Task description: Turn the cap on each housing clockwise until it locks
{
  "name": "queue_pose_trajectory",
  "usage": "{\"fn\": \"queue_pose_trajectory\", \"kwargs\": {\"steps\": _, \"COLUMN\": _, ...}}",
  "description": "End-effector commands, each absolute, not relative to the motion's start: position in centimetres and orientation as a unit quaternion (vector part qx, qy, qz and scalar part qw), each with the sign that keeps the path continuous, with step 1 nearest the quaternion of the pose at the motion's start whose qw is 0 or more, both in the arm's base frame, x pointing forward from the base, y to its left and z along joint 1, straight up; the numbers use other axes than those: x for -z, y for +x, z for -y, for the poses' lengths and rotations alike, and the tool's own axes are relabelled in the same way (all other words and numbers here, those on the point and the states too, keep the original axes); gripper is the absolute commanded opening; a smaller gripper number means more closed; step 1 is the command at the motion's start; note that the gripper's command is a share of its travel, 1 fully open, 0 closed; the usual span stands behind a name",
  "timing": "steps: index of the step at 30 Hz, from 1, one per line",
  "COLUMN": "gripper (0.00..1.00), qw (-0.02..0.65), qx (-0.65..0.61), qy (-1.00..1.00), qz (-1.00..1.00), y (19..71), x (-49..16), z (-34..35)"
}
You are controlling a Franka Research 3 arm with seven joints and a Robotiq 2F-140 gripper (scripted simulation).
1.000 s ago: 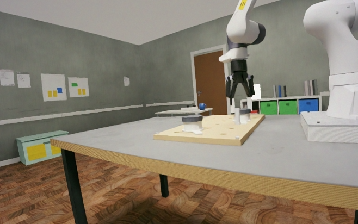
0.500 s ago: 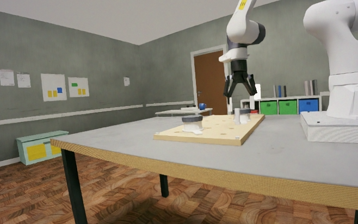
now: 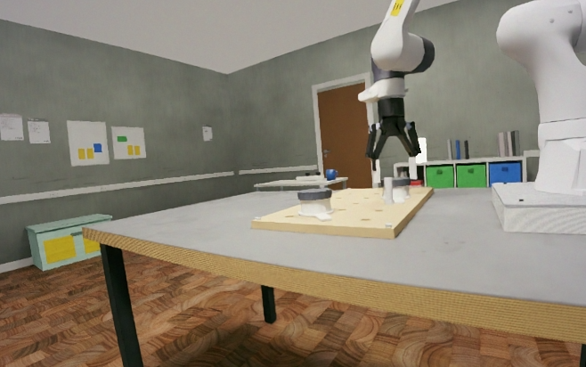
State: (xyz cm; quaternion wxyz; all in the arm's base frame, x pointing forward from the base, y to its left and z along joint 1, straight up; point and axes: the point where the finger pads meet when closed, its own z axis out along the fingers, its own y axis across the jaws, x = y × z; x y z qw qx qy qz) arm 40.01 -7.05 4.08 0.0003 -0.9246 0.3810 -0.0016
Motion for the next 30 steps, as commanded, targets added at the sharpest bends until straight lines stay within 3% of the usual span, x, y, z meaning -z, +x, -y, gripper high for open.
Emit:
{"fn": "queue_pose_trajectory", "kwargs": {"steps": 1, "gripper": 0.78, "qw": 0.000, "qx": 0.000, "qy": -0.923, "qz": -0.384, "y": 39.88, "x": -4.04, "z": 7.04}}
{"fn": "queue_pose_trajectory", "kwargs": {"steps": 30, "gripper": 0.78, "qw": 0.000, "qx": 0.000, "qy": -0.923, "qz": -0.384, "y": 39.88, "x": -4.72, "z": 7.04}}
